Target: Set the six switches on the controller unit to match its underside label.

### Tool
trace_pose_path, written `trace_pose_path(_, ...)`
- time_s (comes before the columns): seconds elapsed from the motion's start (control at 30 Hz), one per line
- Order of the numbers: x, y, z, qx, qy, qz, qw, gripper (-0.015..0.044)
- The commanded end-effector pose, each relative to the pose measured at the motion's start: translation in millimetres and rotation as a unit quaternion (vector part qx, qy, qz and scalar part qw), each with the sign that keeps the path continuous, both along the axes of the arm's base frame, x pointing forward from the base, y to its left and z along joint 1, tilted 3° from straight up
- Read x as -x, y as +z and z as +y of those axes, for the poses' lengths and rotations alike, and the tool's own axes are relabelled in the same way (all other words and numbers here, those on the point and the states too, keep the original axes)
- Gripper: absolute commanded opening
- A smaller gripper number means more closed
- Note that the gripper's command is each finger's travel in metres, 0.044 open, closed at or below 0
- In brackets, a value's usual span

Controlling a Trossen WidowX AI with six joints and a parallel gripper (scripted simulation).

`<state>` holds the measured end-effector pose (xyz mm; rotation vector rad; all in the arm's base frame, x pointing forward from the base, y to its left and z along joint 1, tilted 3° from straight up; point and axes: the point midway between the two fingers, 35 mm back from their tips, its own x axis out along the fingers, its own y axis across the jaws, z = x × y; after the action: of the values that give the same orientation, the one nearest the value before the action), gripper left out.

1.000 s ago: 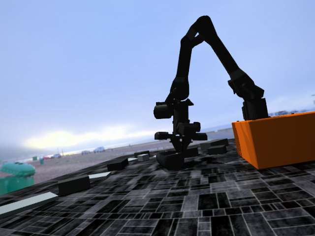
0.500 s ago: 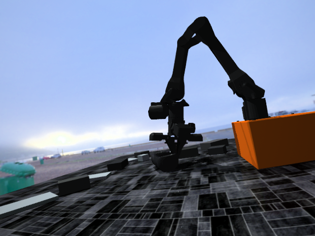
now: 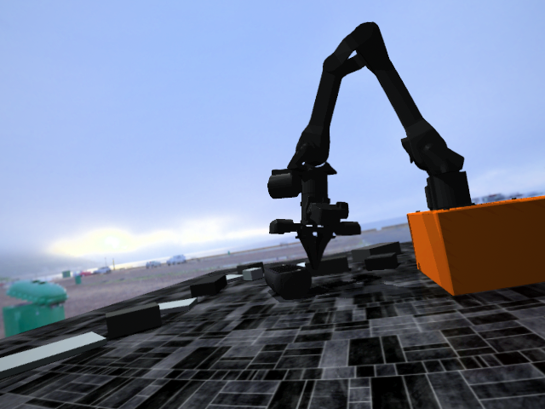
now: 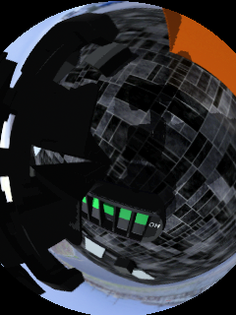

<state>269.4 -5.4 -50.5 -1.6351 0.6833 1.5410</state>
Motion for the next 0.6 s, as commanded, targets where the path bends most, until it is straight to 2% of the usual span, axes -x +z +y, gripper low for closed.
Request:
trace_pose_path(0.0, 16.3, 24.8, -11.3, -0.002, 0.0, -0.007, 1.0, 0.0)
trace_pose_path(0.27, 13.1, 26.6, -10.4, -0.001, 0.0, -0.004, 1.0, 0.0)
trace_pose_path(0.57, -42.2, 31.8, 16.9, 0.018, 0.002, 0.035, 0.999, 0.0)
